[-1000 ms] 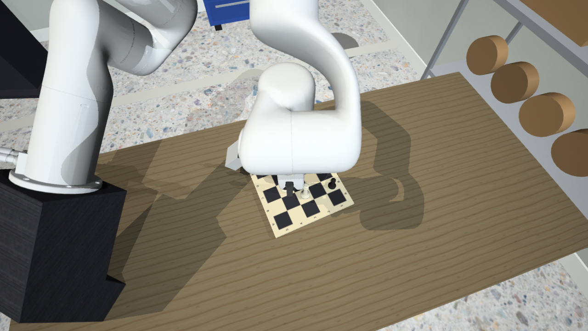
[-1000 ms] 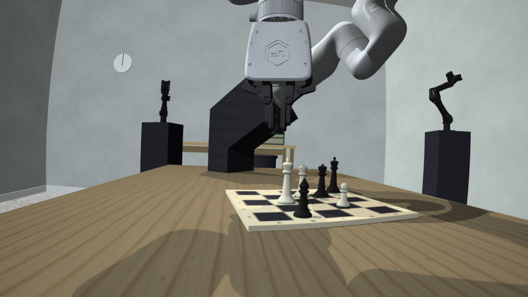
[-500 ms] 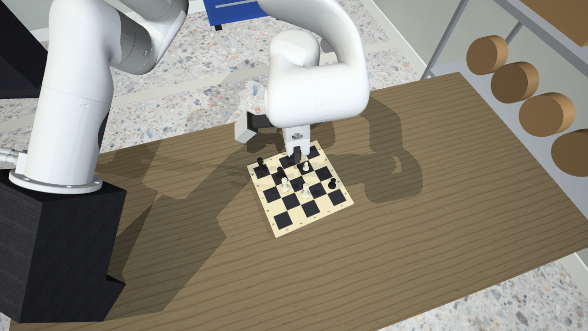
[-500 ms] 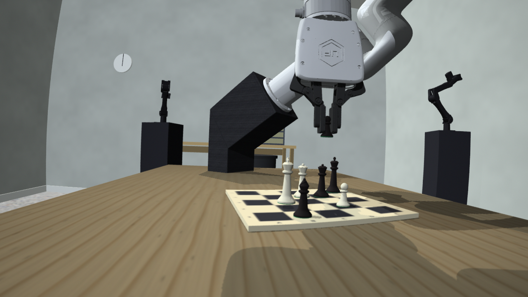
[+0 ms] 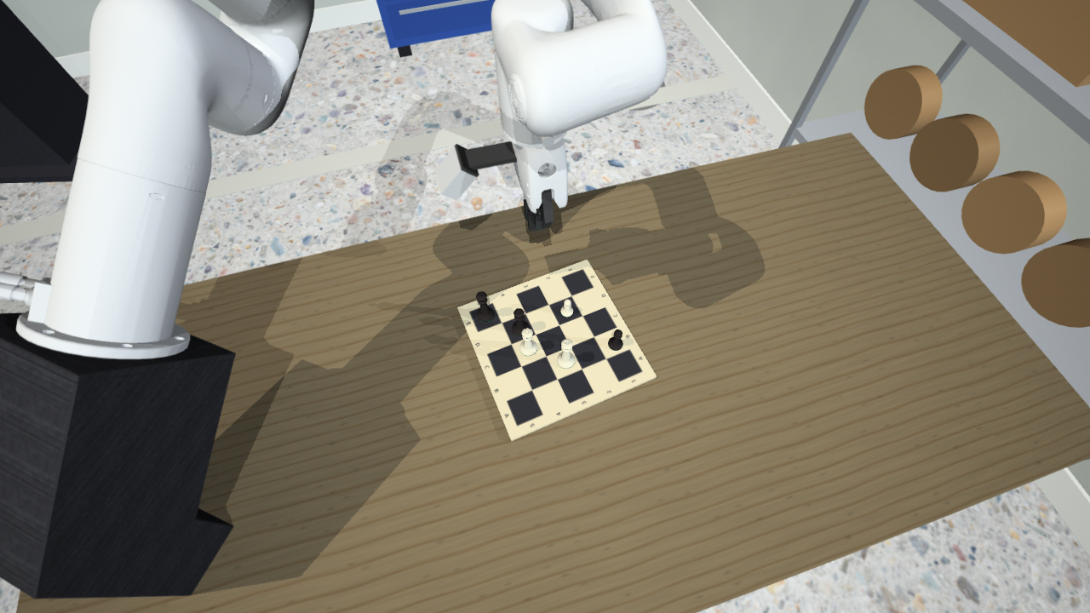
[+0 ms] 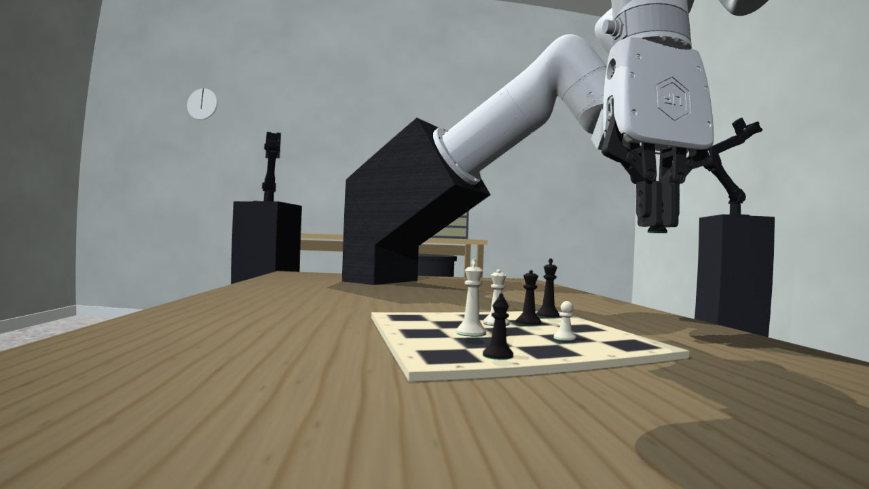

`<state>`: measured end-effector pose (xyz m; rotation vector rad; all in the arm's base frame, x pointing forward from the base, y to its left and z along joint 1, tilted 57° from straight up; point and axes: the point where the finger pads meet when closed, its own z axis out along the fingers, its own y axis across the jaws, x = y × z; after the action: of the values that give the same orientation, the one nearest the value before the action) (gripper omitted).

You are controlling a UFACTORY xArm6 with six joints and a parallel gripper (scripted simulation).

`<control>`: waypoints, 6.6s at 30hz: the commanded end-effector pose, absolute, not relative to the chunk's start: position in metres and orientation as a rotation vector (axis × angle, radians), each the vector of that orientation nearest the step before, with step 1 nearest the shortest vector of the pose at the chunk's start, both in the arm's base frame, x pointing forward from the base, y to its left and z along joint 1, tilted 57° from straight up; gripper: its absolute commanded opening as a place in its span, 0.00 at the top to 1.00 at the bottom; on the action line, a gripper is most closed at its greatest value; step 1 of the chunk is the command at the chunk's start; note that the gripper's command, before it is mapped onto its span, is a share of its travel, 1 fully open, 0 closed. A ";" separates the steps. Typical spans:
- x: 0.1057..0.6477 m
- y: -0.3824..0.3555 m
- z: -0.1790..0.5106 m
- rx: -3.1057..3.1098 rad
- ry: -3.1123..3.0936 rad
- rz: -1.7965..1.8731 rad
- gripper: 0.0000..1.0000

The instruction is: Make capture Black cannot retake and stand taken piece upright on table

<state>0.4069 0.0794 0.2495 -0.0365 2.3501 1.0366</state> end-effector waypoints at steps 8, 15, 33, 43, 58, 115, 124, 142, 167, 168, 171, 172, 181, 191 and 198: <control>0.407 0.083 0.254 -0.040 2.350 1.029 1.00; 0.411 0.088 0.249 -0.040 2.350 1.030 1.00; 0.445 0.135 0.212 -0.040 2.350 1.030 1.00; 0.453 0.147 0.203 -0.040 2.350 1.030 1.00; 0.454 0.148 0.202 -0.040 2.350 1.030 1.00; 0.455 0.150 0.201 -0.040 2.350 1.030 1.00; 0.455 0.150 0.201 -0.040 2.350 1.030 1.00; 0.455 0.150 0.201 -0.040 2.350 1.030 1.00; 0.455 0.150 0.201 -0.040 2.350 1.030 0.66; 0.455 0.150 0.201 -0.040 2.350 1.030 0.66; 0.454 0.148 0.202 -0.040 2.350 1.030 0.66; 0.453 0.147 0.203 -0.040 2.350 1.030 0.66; 0.440 0.128 0.218 -0.040 2.350 1.030 0.66; 0.416 0.094 0.245 -0.040 2.350 1.030 0.66; 0.412 0.089 0.249 -0.040 2.350 1.030 0.66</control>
<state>0.4146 0.0935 0.2452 -0.0399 2.3519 1.0300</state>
